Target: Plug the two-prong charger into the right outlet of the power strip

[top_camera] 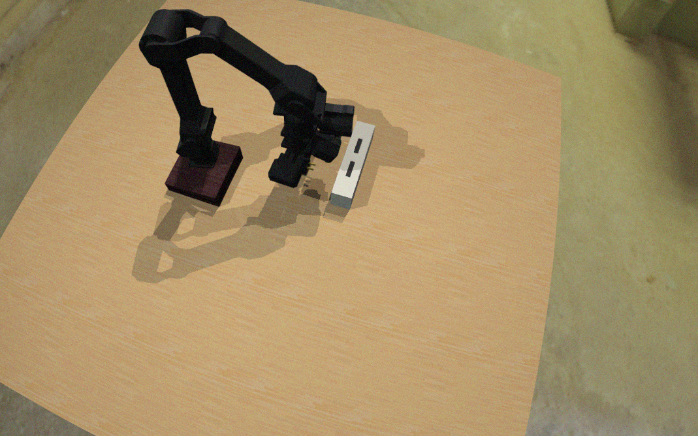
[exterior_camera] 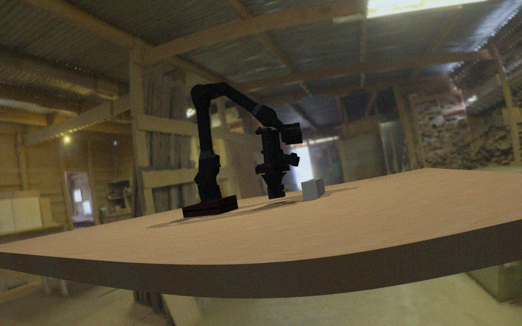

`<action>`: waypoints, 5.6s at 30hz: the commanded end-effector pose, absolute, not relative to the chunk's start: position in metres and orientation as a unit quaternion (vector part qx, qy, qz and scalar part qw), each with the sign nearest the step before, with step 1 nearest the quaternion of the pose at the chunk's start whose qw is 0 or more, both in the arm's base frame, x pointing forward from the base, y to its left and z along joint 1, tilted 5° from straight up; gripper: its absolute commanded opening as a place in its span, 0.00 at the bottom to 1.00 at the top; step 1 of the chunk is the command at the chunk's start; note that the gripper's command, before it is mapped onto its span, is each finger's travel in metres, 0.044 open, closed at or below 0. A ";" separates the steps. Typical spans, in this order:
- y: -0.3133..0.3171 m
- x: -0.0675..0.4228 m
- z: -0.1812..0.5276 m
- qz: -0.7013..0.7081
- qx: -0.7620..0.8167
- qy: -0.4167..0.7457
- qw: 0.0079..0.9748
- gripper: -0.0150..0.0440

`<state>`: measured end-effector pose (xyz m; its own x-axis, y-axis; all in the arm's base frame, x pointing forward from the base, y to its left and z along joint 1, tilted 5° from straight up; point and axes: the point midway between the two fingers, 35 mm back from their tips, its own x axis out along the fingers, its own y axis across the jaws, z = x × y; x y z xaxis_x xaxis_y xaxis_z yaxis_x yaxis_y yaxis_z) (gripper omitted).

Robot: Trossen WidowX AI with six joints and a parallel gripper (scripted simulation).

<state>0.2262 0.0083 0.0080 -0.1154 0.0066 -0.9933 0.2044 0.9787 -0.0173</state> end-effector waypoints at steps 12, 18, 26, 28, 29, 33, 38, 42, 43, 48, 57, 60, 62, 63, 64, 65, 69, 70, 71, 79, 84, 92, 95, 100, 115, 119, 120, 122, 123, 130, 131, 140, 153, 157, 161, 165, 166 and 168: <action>0.011 0.238 0.002 -0.071 0.068 0.746 0.659 0.25; 0.011 0.246 0.001 -0.070 0.067 0.746 0.659 0.25; 0.010 0.256 0.000 -0.068 0.066 0.746 0.660 0.25; 0.010 0.259 -0.001 -0.068 0.066 0.746 0.660 0.25; 0.010 0.260 -0.001 -0.068 0.065 0.745 0.660 0.25; 0.010 0.265 -0.002 -0.067 0.065 0.745 0.660 0.25; 0.009 0.271 -0.003 -0.066 0.064 0.745 0.660 0.25; 0.009 0.273 -0.004 -0.066 0.064 0.745 0.660 0.25; 0.009 0.273 -0.004 -0.066 0.064 0.745 0.660 0.25; 0.009 0.273 -0.003 -0.066 0.064 0.745 0.660 0.25; 0.009 0.274 -0.003 -0.066 0.064 0.745 0.660 0.25; 0.009 0.274 -0.003 -0.066 0.064 0.745 0.660 0.25; 0.009 0.274 -0.003 -0.066 0.064 0.745 0.660 0.25; 0.009 0.274 -0.003 -0.066 0.064 0.745 0.660 0.25; 0.009 0.275 -0.003 -0.066 0.064 0.745 0.660 0.25; 0.009 0.275 -0.003 -0.066 0.064 0.745 0.660 0.25; 0.009 0.275 -0.003 -0.066 0.064 0.745 0.661 0.25; 0.009 0.275 -0.003 -0.066 0.064 0.745 0.661 0.25; 0.009 0.275 -0.003 -0.066 0.064 0.745 0.661 0.25; 0.008 0.276 -0.003 -0.066 0.064 0.745 0.661 0.25; 0.008 0.277 -0.003 -0.066 0.064 0.745 0.661 0.25; 0.008 0.278 -0.003 -0.066 0.064 0.745 0.661 0.25; 0.008 0.279 -0.003 -0.066 0.064 0.745 0.661 0.25; 0.008 0.279 -0.003 -0.066 0.064 0.745 0.661 0.25; 0.007 0.281 -0.003 -0.066 0.064 0.745 0.661 0.25; 0.007 0.281 -0.003 -0.066 0.064 0.745 0.661 0.25; 0.007 0.281 -0.003 -0.066 0.064 0.745 0.661 0.25; 0.007 0.281 -0.003 -0.066 0.064 0.745 0.661 0.25; 0.007 0.281 -0.003 -0.066 0.064 0.745 0.661 0.25; 0.007 0.282 -0.003 -0.066 0.064 0.745 0.661 0.25; 0.007 0.282 -0.003 -0.066 0.064 0.745 0.661 0.25; 0.007 0.283 -0.003 -0.066 0.064 0.745 0.661 0.25; 0.006 0.286 -0.003 -0.066 0.064 0.745 0.661 0.25; 0.006 0.287 -0.003 -0.066 0.064 0.745 0.661 0.25; 0.006 0.288 -0.003 -0.066 0.064 0.745 0.661 0.25; 0.006 0.289 -0.003 -0.066 0.064 0.745 0.661 0.25; 0.006 0.289 -0.003 -0.066 0.064 0.745 0.661 0.25; 0.006 0.289 -0.003 -0.066 0.064 0.745 0.661 0.25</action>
